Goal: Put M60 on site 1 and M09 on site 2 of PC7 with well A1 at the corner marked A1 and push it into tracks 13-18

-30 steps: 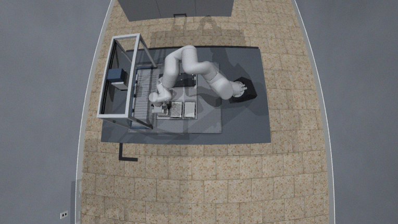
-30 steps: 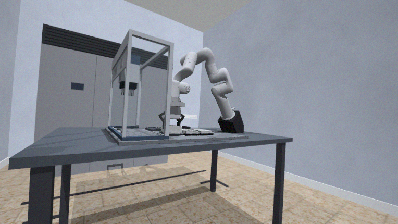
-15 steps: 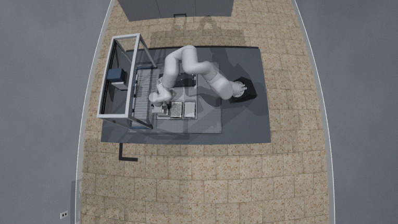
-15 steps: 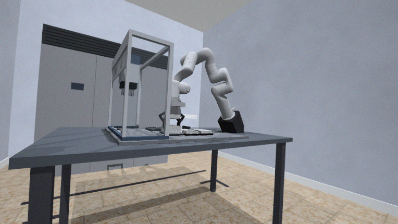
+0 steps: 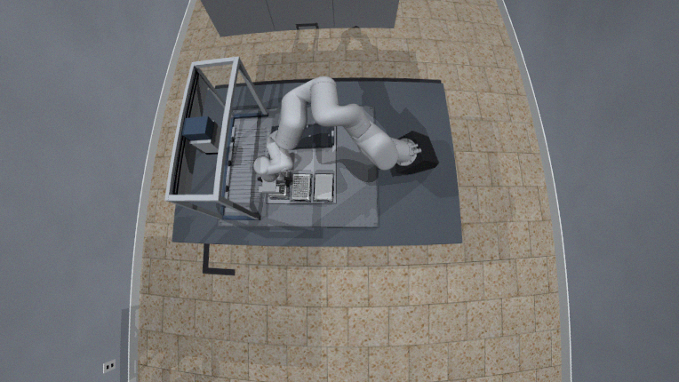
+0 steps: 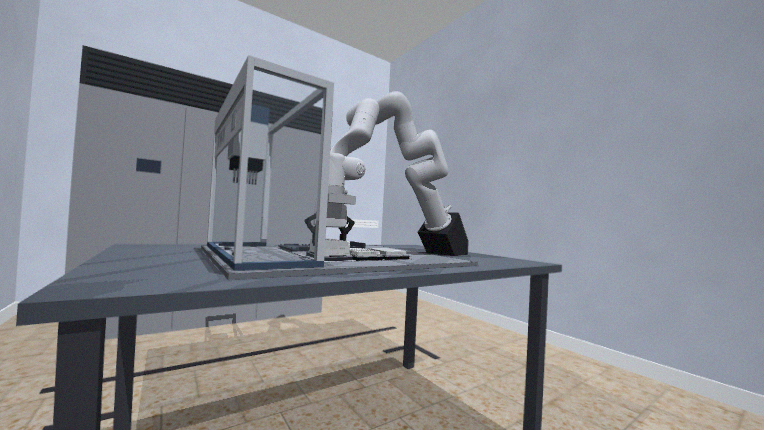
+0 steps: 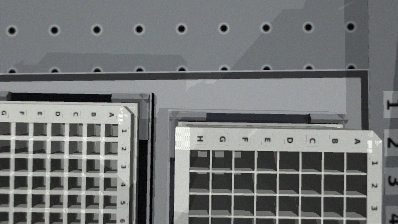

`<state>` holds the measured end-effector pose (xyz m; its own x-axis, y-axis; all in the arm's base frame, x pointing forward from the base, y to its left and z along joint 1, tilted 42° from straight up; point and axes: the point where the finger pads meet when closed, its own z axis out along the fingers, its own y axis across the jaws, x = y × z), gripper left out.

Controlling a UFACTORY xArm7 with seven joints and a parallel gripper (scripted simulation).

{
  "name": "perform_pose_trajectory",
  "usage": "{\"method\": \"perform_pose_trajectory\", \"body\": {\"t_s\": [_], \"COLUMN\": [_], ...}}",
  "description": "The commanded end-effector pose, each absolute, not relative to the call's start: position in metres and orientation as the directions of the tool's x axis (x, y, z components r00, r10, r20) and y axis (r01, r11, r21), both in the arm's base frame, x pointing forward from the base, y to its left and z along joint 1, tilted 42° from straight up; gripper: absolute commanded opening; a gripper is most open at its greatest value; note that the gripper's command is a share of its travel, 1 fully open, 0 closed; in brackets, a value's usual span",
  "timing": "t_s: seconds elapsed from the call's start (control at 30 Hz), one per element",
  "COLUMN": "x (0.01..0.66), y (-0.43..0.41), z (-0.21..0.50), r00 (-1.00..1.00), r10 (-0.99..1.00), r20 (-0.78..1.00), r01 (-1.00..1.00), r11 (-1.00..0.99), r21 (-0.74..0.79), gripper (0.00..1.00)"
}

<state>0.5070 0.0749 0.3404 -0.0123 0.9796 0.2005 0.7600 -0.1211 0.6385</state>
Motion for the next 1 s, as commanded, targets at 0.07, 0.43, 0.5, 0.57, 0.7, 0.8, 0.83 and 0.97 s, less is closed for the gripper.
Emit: {"method": "perform_pose_trajectory", "body": {"t_s": [0.07, 0.43, 0.5, 0.57, 0.7, 0.8, 0.83, 0.97], "x": [0.505, 0.501, 0.500, 0.500, 0.498, 0.497, 0.497, 0.497], "y": [0.074, 0.073, 0.073, 0.073, 0.073, 0.072, 0.072, 0.072], "z": [0.345, 0.350, 0.351, 0.352, 0.354, 0.354, 0.355, 0.355], "r00": [-0.013, -0.013, -0.013, -0.013, -0.013, -0.013, -0.013, -0.013], "r10": [0.979, 0.979, 0.979, 0.979, 0.979, 0.979, 0.979, 0.979], "r20": [0.202, 0.202, 0.202, 0.202, 0.202, 0.202, 0.202, 0.202], "r01": [0.757, 0.757, 0.757, 0.757, 0.757, 0.757, 0.757, 0.757], "r11": [-0.122, -0.122, -0.122, -0.122, -0.122, -0.122, -0.122, -0.122], "r21": [0.642, 0.642, 0.642, 0.642, 0.642, 0.642, 0.642, 0.642], "gripper": [0.00, 0.00, 0.00, 0.00, 0.00, 0.00, 0.00, 0.00]}}
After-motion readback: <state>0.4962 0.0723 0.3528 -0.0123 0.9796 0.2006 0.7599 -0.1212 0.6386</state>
